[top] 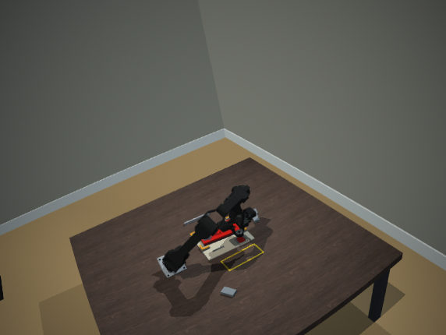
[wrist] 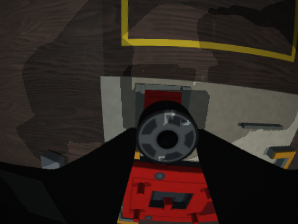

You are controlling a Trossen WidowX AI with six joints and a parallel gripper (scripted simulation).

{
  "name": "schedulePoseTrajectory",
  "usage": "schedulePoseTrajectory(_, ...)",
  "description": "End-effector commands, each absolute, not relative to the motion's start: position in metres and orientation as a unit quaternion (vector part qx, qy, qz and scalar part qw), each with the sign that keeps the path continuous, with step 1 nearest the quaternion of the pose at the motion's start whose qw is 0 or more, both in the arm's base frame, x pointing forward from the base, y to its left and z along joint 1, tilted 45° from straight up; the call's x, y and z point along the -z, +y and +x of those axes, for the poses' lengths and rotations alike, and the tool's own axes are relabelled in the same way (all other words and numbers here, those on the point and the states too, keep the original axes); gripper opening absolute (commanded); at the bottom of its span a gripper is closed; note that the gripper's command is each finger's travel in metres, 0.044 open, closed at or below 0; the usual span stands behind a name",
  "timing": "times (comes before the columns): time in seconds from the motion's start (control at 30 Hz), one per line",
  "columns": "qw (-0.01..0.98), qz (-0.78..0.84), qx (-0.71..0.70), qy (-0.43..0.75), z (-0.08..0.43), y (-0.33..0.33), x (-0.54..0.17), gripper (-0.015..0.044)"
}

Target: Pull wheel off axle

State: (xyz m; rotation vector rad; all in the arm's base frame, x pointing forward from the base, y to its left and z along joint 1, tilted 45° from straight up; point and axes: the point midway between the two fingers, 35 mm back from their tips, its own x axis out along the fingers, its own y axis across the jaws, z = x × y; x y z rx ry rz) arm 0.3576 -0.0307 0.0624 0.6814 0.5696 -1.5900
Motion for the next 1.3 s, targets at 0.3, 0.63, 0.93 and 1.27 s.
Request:
schedulePoseTrajectory(0.3,0.615,0.298,0.687,0.247,0.3586,-0.0248,-0.0662,0.0)
schedulePoseTrajectory(0.63,0.615,0.298,0.687,0.247,0.3588,-0.0225,-0.0686,0.0)
schedulePoseTrajectory(0.93,0.615,0.298,0.687,0.247,0.359,-0.0204,-0.0707,0.0)
schedulePoseTrajectory(1.27,0.616,0.299,0.686,0.246,0.3591,-0.0181,-0.073,0.0)
